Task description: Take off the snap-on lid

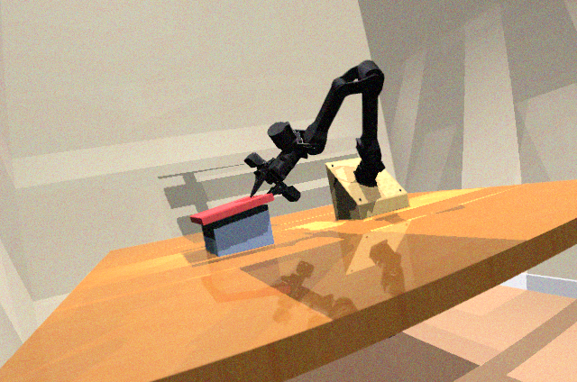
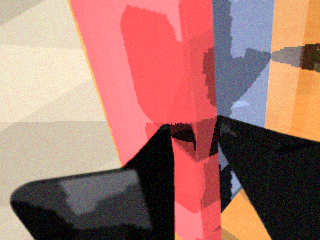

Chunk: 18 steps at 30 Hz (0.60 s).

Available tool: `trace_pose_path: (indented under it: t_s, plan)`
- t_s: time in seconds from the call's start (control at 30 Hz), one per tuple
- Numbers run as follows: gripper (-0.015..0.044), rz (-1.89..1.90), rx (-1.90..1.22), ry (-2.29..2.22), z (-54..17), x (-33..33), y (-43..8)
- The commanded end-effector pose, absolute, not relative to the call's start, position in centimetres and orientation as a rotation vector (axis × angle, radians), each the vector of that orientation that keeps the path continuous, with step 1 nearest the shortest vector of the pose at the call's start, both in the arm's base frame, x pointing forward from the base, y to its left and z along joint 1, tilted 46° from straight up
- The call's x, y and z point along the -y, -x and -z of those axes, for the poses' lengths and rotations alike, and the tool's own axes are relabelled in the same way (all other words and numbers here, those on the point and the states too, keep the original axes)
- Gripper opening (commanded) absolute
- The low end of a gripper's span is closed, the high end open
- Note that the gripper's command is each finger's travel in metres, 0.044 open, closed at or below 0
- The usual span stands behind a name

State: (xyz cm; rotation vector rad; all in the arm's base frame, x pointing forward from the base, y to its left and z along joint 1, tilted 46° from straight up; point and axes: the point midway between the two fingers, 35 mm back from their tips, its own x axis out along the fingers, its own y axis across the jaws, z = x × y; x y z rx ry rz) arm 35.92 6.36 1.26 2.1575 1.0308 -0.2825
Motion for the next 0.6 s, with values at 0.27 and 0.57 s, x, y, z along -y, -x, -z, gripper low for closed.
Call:
trace_pose_path:
  t_s: [0.27, 0.57]
  plan:
    - [0.0000, 0.278, -1.029, -2.156, -2.4, -5.3, -36.5]
    - [0.0000, 0.278, -1.029, -2.156, -3.3, -4.5, -37.0]
